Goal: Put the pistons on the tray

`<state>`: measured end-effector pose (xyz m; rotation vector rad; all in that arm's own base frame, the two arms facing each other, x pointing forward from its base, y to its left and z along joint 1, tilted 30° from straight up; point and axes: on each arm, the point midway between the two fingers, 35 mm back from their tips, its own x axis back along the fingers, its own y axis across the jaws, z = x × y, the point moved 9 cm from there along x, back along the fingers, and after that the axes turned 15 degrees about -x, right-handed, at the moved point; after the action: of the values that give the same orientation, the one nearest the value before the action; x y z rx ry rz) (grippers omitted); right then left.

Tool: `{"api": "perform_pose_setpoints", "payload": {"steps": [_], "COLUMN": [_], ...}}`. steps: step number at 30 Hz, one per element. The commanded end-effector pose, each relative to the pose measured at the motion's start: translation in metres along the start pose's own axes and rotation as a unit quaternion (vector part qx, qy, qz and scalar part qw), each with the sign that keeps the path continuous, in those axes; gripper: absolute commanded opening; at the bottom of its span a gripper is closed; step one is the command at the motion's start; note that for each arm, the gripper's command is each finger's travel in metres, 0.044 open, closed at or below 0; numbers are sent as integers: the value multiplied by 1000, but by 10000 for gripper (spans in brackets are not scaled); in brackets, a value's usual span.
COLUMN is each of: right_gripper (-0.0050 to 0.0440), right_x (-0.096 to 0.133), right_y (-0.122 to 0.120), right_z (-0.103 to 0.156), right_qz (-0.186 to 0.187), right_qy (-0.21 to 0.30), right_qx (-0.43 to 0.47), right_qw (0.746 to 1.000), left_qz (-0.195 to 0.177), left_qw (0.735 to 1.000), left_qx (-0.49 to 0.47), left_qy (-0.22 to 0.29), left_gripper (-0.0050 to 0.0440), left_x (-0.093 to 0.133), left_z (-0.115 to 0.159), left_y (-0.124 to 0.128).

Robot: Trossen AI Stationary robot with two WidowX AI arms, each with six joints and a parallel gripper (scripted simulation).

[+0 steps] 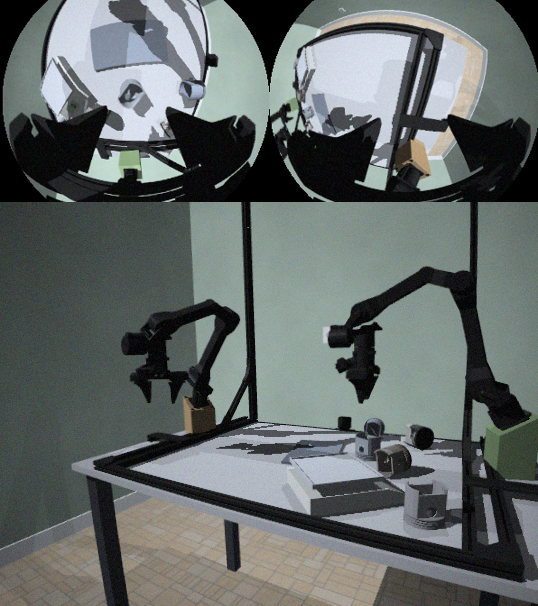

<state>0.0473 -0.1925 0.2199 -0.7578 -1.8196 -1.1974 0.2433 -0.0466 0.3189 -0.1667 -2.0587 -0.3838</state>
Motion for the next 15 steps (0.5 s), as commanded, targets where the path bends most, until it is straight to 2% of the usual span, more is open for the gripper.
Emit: {"api": "perform_pose_setpoints", "payload": {"steps": [1, 5, 15], "right_gripper": [440, 440, 440], "right_x": [0, 0, 0], "right_y": [0, 0, 0], "right_z": [0, 0, 0], "right_qz": [-2, -2, -2], "right_qy": [0, 0, 0], "right_qx": [2, 2, 2], "right_qw": [1000, 1000, 1000], "left_qz": [0, 1, 6], "left_qw": [999, 998, 993], "left_qx": [40, 52, 109], "left_qy": [16, 20, 33], "left_gripper": [378, 378, 378], "left_x": [-4, -5, -11], "left_z": [7, 12, 42], "left_y": [13, 22, 61]}}
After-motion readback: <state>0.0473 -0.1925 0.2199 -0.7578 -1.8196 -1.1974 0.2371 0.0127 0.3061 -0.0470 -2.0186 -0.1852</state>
